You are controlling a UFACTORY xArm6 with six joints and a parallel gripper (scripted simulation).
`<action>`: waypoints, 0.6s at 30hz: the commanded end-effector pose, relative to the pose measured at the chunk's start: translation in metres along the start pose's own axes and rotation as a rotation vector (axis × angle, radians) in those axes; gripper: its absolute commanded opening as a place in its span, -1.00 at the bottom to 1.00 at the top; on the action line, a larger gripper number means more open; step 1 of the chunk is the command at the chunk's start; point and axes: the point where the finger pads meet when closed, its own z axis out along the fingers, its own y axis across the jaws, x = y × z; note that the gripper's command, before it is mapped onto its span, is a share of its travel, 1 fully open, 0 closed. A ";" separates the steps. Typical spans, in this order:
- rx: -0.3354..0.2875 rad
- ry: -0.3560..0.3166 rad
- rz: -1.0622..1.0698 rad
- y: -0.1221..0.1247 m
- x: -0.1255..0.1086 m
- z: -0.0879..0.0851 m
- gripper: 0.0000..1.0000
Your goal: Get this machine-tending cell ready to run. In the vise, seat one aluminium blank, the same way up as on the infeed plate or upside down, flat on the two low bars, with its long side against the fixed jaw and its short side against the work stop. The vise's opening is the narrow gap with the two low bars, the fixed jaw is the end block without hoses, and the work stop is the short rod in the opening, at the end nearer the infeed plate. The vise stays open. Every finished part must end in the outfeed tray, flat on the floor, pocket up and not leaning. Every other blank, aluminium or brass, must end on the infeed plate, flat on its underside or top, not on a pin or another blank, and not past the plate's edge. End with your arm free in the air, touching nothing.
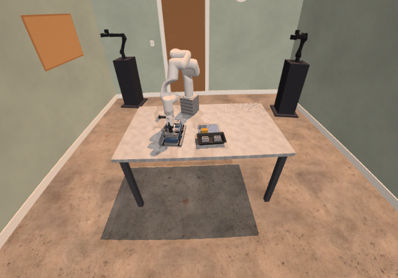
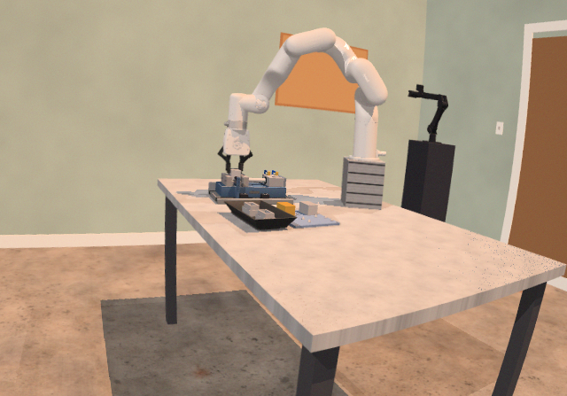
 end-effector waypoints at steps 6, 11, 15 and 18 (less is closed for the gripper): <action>0.005 0.001 0.000 -0.002 0.000 -0.002 -1.00; 0.005 0.001 0.000 -0.002 0.000 -0.001 -1.00; 0.005 0.001 0.000 -0.002 0.000 -0.001 -1.00; 0.005 0.001 0.000 -0.002 0.000 0.000 -1.00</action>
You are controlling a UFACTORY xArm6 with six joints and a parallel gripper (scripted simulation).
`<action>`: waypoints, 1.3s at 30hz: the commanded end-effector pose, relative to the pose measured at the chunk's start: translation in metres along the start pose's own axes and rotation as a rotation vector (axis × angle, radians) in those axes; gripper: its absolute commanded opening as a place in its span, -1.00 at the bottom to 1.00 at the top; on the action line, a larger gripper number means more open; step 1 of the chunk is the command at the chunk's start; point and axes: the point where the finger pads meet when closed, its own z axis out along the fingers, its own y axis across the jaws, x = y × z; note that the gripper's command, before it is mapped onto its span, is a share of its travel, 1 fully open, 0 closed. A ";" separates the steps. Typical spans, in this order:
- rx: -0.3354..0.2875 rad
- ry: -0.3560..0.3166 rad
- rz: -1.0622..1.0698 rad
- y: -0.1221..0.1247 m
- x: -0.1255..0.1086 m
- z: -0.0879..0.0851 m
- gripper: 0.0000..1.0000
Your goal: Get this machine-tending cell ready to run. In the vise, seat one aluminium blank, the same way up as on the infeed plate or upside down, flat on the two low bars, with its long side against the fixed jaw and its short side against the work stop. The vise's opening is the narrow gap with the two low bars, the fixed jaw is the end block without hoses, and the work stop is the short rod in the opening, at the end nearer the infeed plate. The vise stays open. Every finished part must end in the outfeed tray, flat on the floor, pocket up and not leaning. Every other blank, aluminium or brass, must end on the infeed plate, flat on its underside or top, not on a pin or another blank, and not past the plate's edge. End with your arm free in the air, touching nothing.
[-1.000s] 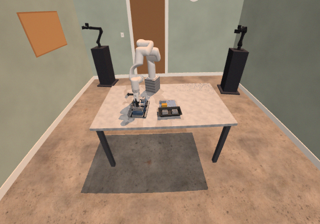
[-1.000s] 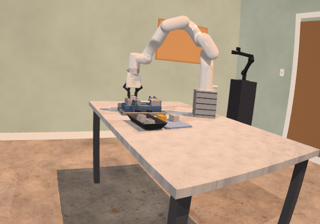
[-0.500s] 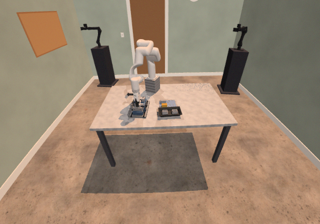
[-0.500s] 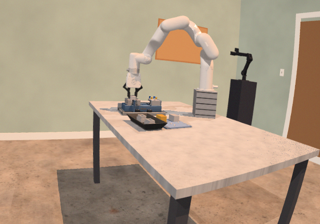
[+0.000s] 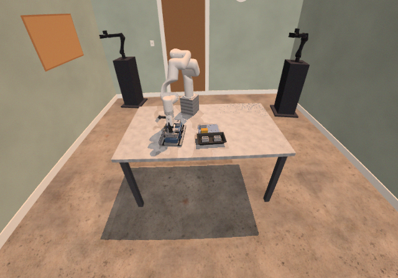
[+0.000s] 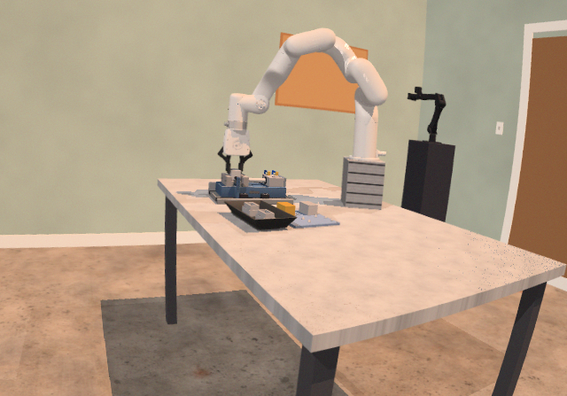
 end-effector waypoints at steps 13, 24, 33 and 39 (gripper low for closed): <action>0.005 0.001 0.000 -0.002 0.000 0.000 -1.00; 0.005 0.001 0.000 -0.002 0.000 0.000 -1.00; 0.005 0.001 0.000 -0.002 0.000 0.000 0.37; 0.005 0.001 0.000 -0.002 0.000 0.000 0.37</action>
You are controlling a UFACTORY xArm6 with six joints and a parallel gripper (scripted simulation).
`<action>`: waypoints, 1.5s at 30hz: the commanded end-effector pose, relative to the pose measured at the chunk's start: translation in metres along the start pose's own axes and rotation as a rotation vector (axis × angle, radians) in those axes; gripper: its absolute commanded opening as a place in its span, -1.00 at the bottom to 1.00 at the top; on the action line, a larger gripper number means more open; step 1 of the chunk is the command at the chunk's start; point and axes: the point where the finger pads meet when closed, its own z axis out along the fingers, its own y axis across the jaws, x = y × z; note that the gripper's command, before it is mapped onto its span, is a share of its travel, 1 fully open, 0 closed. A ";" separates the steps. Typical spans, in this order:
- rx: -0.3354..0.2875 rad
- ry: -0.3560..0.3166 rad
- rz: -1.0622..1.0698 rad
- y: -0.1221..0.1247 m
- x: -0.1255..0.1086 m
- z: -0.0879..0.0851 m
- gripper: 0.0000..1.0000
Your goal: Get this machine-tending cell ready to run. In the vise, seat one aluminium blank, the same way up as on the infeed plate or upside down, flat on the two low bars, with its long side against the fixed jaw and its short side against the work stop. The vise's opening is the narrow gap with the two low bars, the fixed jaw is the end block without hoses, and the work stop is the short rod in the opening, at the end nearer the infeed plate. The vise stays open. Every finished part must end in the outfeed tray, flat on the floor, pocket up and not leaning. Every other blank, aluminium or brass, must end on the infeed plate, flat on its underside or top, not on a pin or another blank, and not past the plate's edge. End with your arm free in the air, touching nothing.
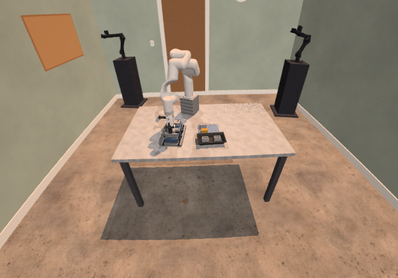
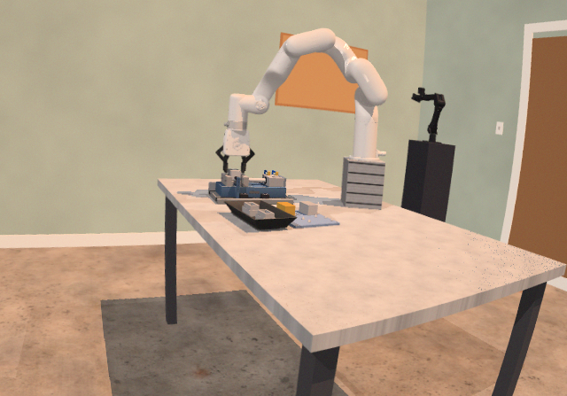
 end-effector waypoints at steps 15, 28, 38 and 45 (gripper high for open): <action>0.004 0.001 0.000 -0.002 0.000 -0.002 0.37; 0.004 0.001 0.000 -0.002 0.000 -0.004 0.37; 0.004 0.001 0.000 -0.002 0.000 -0.022 0.37; 0.004 0.001 0.000 -0.002 0.000 -0.037 0.37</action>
